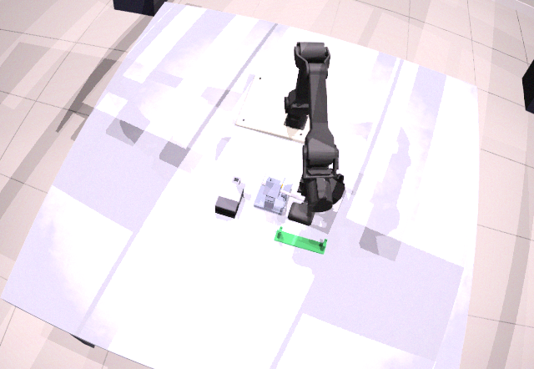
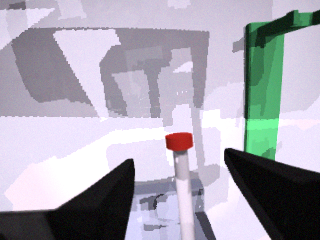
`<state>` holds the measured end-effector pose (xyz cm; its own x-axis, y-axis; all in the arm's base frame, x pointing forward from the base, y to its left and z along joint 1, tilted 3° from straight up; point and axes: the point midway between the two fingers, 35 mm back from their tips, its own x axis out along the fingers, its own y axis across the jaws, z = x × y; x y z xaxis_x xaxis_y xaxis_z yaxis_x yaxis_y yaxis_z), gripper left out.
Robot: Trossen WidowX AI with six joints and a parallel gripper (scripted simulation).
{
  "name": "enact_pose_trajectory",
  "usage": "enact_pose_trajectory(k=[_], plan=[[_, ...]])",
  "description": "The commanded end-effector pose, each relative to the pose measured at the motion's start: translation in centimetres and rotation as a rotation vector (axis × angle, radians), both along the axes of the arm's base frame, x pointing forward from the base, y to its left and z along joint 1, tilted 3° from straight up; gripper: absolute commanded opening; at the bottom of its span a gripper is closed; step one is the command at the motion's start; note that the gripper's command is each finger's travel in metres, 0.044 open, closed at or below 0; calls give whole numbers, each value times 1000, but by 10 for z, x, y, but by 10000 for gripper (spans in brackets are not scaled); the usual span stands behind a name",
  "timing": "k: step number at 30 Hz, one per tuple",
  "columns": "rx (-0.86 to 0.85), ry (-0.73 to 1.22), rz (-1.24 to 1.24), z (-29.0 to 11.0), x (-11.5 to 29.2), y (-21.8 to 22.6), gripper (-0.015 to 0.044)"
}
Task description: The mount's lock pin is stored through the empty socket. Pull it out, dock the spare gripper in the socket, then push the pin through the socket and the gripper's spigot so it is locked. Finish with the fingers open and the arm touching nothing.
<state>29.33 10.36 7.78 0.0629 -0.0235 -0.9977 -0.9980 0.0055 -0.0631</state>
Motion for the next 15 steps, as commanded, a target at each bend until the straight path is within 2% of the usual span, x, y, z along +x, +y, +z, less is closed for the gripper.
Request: enact_pose_trajectory(k=[1, 3, 14, 15], plan=[[1, 6, 6, -4, -2, 0, 300], [1, 6, 6, -4, -2, 0, 300], [1, 6, 6, -4, -2, 0, 11], [1, 6, 6, -4, -2, 0, 5]])
